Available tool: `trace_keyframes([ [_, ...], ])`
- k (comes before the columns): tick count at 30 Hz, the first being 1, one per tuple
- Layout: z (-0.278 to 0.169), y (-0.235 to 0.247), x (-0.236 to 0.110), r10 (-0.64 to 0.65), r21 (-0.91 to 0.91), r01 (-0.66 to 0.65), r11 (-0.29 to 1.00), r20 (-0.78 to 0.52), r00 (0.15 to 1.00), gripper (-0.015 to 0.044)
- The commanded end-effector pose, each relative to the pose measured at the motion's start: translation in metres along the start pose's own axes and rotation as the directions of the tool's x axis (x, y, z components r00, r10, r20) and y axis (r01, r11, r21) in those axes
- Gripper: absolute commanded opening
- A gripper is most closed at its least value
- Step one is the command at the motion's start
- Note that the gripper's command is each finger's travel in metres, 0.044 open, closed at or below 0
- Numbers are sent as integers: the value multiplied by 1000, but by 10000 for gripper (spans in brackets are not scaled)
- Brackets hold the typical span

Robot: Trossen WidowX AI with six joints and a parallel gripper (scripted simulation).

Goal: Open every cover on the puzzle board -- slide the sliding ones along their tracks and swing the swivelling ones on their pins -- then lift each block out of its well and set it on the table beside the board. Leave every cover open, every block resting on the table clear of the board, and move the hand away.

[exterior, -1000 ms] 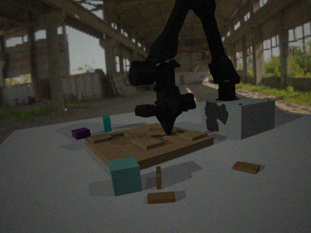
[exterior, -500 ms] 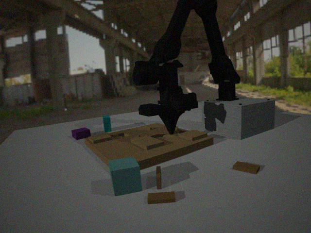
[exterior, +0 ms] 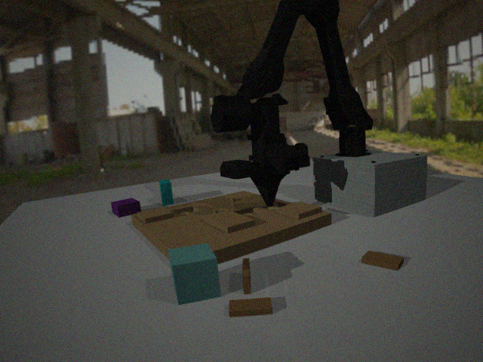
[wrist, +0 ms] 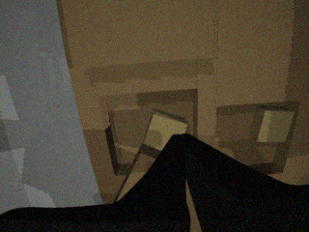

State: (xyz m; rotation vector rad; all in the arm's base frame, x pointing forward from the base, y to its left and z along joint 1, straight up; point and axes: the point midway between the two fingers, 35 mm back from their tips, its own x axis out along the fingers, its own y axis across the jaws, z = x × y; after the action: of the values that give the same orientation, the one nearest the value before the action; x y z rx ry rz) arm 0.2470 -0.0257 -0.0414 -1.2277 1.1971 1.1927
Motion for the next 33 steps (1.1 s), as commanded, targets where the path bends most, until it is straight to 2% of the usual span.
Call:
trace_keyframes([
  [1, -3, 6, 1, 5, -4, -5, 1000, -1, 1000, 0],
  [33, -33, 30, 1, 7, -4, -7, 1000, -3, 1000, 0],
])
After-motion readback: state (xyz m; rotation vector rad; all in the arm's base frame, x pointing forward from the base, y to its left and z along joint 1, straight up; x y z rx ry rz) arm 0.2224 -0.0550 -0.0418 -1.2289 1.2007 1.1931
